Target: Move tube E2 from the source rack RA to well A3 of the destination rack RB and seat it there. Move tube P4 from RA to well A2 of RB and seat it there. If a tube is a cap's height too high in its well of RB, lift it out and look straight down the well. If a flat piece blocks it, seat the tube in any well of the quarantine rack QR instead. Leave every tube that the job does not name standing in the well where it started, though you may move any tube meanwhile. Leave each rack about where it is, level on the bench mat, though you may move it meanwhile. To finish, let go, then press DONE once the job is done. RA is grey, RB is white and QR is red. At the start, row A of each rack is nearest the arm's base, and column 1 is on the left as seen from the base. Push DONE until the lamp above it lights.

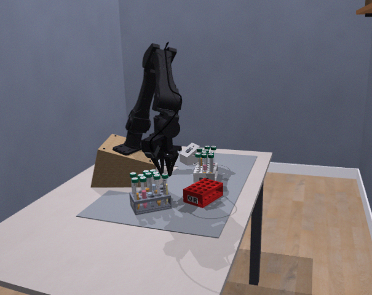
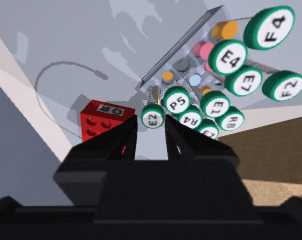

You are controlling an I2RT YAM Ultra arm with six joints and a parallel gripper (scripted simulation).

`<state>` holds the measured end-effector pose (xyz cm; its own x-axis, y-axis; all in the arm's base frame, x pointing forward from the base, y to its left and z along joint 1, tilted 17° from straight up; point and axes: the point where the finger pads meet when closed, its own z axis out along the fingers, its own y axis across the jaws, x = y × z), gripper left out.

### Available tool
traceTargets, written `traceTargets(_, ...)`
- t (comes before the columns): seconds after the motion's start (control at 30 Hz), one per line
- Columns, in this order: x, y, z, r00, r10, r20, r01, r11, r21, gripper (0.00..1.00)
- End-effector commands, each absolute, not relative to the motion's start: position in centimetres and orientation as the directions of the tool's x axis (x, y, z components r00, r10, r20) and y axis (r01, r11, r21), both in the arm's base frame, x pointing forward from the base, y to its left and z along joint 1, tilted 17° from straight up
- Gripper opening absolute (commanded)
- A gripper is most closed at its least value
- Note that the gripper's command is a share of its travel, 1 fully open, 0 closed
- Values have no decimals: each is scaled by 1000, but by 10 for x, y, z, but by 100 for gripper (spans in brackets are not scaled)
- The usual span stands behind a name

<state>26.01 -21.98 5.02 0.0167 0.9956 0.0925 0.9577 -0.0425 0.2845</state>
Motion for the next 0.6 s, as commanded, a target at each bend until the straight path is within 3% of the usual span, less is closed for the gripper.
traceTargets(0.0, 252, -211, 34, 22, 992, 121, 969, -51, 241, 30)
traceTargets(0.4, 260, -220, 49, 19, 995, 97, 964, -44, 264, 30)
traceTargets(0.43, 258, -218, 47, 20, 995, 100, 961, -47, 272, 0)
traceTargets(0.57, 258, -218, 47, 20, 995, 100, 961, -47, 272, 0)
